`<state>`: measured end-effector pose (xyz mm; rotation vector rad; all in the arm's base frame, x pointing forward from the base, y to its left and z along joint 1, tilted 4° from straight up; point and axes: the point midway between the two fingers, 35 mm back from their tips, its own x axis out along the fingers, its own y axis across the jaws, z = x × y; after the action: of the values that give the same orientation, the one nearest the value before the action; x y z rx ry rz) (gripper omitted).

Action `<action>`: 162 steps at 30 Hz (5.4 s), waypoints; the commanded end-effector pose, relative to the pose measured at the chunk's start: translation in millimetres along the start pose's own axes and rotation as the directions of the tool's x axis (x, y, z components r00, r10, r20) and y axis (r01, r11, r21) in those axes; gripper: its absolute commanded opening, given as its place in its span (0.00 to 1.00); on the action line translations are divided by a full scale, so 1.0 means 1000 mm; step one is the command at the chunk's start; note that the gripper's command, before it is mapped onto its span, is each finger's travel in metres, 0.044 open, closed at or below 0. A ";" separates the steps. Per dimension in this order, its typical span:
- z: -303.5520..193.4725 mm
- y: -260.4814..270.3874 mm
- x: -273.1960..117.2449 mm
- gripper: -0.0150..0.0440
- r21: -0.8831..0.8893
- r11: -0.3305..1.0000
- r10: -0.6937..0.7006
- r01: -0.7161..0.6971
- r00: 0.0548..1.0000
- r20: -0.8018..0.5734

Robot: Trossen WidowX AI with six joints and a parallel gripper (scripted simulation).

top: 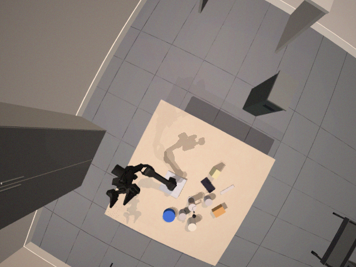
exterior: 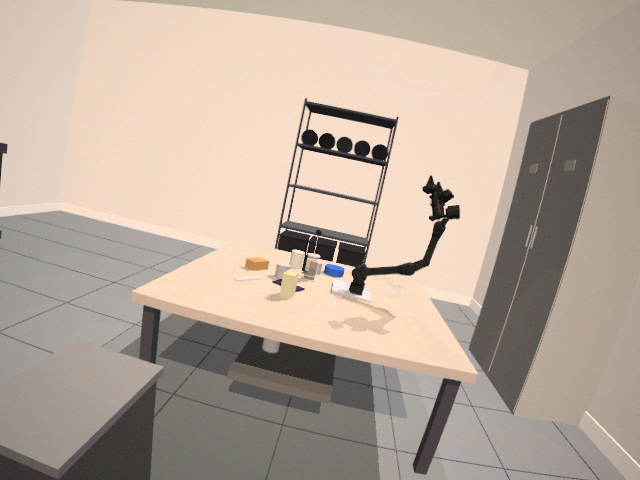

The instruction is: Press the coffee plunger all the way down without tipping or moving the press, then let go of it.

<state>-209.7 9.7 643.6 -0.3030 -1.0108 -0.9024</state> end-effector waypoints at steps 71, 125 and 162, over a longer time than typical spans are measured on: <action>-0.537 0.195 -0.154 1.00 0.269 0.895 0.251 -0.355 -0.096 -0.963; -0.570 0.194 -0.181 0.46 0.268 0.896 0.251 -0.354 -0.094 -0.963; -0.603 0.184 -0.230 0.46 0.268 0.896 0.251 -0.355 -0.093 -0.963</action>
<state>247.2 -125.2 195.0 0.1126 0.4932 -0.4565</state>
